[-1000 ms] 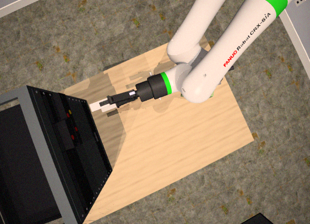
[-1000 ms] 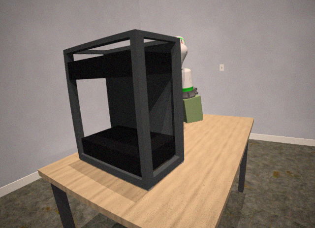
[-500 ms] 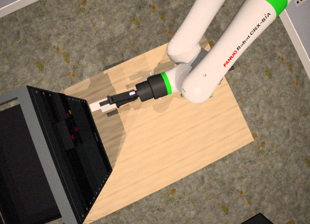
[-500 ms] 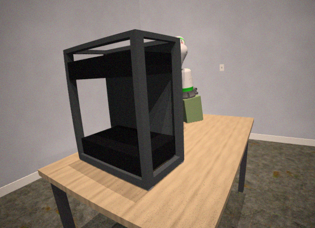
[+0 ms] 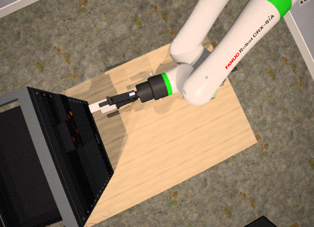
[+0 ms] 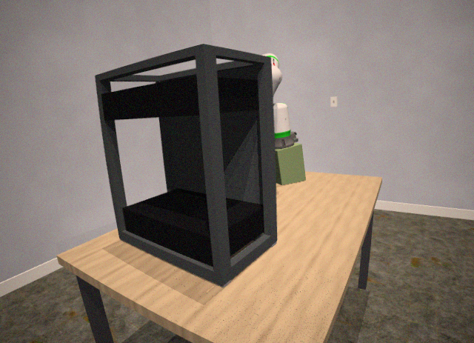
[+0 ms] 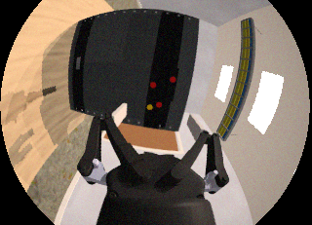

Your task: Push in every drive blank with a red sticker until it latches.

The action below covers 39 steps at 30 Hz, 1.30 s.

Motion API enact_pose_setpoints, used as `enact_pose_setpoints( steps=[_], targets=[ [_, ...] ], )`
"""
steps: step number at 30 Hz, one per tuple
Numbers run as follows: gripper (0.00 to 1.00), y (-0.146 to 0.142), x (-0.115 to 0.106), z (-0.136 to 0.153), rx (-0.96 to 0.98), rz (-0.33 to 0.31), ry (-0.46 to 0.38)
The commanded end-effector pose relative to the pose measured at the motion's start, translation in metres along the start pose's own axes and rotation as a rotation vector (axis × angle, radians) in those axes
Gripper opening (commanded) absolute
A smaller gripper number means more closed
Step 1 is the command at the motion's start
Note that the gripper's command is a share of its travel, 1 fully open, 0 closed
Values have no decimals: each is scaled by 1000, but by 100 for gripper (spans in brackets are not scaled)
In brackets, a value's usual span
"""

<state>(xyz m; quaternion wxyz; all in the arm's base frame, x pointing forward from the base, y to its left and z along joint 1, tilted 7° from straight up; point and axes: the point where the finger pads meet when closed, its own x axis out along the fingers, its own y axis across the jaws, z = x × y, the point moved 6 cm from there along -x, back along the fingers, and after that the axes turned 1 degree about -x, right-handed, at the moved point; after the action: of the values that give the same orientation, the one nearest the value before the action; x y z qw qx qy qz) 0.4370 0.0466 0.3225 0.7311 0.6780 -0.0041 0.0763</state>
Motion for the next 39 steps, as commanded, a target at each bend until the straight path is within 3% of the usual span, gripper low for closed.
enact_pose_setpoints(
  steps=[1,8,17,39],
  targets=[
    [100,2,7,5,1,1,1],
    [100,10,39,27,1,1,1],
    [100,15,63,43,1,1,1],
    [100,16,66,45,1,1,1]
  ],
)
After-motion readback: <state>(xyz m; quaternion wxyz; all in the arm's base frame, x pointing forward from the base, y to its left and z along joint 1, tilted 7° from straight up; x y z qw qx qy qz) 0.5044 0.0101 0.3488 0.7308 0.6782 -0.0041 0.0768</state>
